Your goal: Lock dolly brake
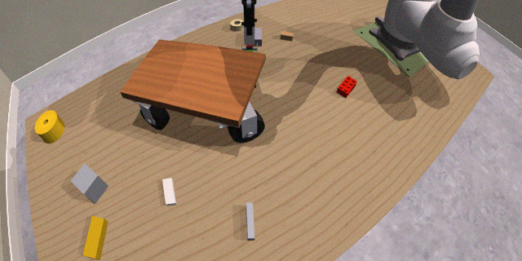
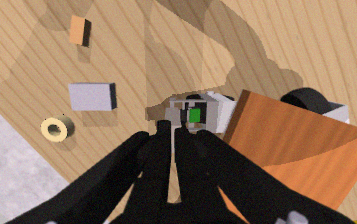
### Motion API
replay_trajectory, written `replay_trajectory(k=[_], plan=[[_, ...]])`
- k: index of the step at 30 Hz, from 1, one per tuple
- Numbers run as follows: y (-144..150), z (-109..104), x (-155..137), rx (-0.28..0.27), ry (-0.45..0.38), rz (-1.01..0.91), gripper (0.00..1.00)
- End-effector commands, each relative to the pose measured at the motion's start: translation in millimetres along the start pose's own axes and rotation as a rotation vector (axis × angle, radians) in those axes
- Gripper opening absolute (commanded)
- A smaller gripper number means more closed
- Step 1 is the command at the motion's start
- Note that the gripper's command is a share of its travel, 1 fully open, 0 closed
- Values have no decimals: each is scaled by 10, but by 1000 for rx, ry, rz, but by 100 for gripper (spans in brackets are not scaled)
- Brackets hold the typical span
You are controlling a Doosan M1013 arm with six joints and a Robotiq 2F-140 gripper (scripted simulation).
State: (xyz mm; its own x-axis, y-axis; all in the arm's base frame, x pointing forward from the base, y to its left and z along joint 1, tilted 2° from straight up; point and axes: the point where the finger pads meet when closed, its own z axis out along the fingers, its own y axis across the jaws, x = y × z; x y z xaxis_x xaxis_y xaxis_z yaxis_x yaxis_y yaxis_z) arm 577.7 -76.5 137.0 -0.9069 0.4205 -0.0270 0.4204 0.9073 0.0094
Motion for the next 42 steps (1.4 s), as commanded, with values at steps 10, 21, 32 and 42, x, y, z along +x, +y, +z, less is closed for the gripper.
replay_trajectory(k=[10, 21, 32, 42], plan=[[0, -1, 0, 0, 0, 0, 0], [0, -1, 0, 0, 0, 0, 0], [0, 15, 0, 0, 0, 0, 0], [0, 60, 0, 0, 0, 0, 0]])
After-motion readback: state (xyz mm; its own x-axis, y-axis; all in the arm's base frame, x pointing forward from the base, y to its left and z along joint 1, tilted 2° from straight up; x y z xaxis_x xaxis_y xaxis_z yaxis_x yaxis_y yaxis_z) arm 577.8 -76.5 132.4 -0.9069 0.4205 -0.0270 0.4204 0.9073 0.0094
